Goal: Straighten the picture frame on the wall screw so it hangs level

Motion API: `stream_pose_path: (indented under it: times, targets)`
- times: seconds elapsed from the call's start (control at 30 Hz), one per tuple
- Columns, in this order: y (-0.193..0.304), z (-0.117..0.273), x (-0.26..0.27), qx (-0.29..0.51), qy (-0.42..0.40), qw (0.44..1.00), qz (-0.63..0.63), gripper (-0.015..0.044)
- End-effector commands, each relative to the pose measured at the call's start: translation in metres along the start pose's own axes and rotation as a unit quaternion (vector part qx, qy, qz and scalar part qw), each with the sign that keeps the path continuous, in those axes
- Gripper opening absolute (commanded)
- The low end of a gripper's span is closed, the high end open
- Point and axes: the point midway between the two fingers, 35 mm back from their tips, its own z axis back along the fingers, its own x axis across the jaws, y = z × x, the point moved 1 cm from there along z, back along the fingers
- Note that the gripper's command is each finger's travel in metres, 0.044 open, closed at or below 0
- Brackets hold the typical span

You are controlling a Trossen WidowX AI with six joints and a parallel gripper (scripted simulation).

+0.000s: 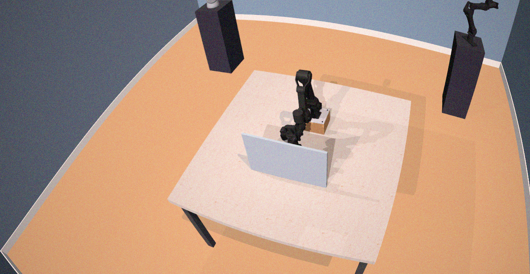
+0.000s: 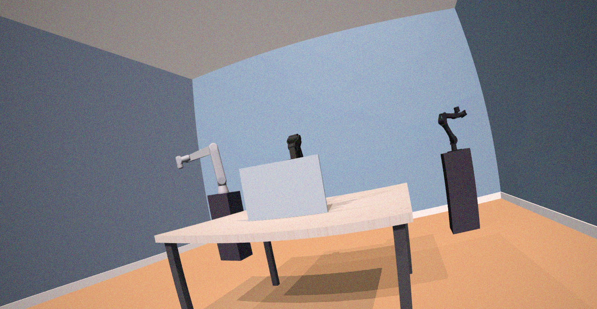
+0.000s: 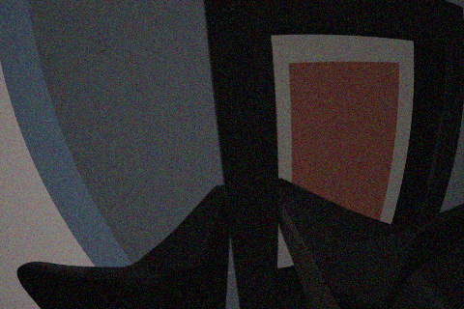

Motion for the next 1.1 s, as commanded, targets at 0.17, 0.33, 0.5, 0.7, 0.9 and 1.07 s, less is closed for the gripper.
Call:
stream_pose_path:
  times: [0.17, 0.33, 0.5, 0.7, 0.9, 1.07]
  targets:
    - [0.0, -0.0002, 0.0023, 0.0, -0.002, 1.0, 0.003, 0.0]
    - [0.0, -0.0002, 0.0029, 0.0, -0.002, 1.0, 0.003, 0.0]
    - [0.0, -0.0002, 0.0036, 0.0, -0.002, 1.0, 0.003, 0.0]
    - [0.0, -0.0002, 0.0043, 0.0, -0.002, 1.0, 0.003, 0.0]
    - [0.0, -0.0003, 0.005, 0.0, -0.002, 1.0, 0.003, 0.0]
    - [0.0, -0.0003, 0.0056, 0.0, -0.002, 1.0, 0.003, 0.0]
